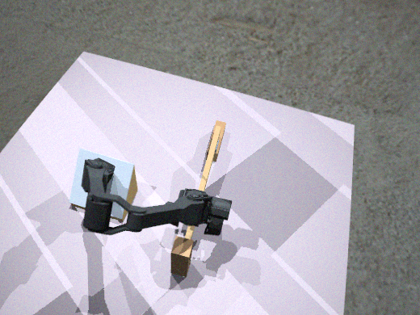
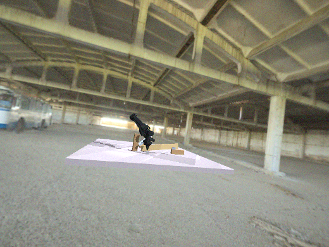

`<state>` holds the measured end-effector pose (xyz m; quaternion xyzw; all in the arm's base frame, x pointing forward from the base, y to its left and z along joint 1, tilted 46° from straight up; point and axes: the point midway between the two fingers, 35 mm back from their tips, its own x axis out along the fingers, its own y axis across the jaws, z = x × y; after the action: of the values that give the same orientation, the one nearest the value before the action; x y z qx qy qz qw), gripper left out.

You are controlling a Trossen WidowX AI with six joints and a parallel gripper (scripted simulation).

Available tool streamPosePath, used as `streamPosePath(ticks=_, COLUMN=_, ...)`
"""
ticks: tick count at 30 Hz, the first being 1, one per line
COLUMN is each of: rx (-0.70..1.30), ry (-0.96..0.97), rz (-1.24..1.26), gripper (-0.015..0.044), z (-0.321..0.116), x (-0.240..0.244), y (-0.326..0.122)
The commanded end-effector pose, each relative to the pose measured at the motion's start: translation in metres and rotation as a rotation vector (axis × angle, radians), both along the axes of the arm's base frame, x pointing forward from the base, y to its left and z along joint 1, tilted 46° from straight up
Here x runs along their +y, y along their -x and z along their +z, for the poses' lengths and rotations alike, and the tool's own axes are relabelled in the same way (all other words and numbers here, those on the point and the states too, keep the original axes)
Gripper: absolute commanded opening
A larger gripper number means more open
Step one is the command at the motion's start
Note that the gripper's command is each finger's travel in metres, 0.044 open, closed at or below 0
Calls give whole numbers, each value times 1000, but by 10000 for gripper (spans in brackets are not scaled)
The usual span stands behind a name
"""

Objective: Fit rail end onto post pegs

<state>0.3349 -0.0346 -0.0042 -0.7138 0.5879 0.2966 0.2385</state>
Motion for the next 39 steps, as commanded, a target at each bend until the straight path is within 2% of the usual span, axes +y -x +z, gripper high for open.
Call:
streamPosePath(ticks=1, rx=3, ry=5, rz=7, gripper=387, z=-1, x=-1, y=0)
streamPosePath(ticks=13, rx=3, ry=5, rz=7, gripper=72, z=-1, x=-1, y=0)
streamPosePath(ticks=20, rx=3, ry=5, rz=7, gripper=26, z=-1, x=-1, y=0)
streamPosePath(ticks=21, rx=3, ry=5, rz=7, gripper=0, z=-1, x=-1, y=0)
streamPosePath(ticks=39, rx=3, ry=5, rz=7, gripper=0, z=1, x=2, y=1)
